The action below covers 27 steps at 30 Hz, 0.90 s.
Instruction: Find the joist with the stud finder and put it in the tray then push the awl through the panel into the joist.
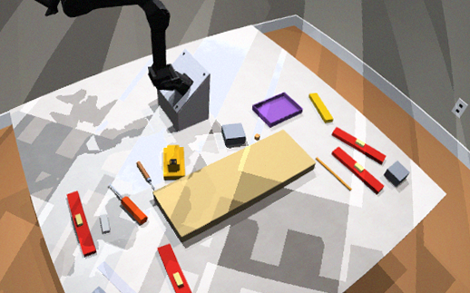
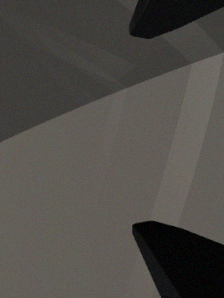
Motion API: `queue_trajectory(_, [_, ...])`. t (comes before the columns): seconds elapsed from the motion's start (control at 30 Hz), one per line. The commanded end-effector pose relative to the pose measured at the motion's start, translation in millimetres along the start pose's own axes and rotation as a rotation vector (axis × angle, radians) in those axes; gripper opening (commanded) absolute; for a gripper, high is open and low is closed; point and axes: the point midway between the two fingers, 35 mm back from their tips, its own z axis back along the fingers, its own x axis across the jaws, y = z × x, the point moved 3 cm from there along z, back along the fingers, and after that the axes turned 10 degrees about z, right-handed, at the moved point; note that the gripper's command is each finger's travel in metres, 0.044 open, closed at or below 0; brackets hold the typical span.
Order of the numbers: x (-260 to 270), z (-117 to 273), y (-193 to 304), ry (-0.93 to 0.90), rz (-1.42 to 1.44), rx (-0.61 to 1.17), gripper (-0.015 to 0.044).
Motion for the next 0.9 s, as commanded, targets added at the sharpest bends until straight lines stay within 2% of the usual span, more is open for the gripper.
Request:
queue_trajectory(0.0, [0,0,3,-0.001,0.000,0.008,0.0426])
queue_trajectory(0.2, [3,12,89,-0.034,0.009,0.266,0.0440])
queue_trajectory(0.43, [22,56,179,-0.136,0.033,0.571,0.0440])
queue_trajectory(0.67, [48,121,241,-0.287,0.070,0.832,0.0440])
queue_trajectory(0.87, [69,207,287,-0.453,0.134,1.066,0.0440])
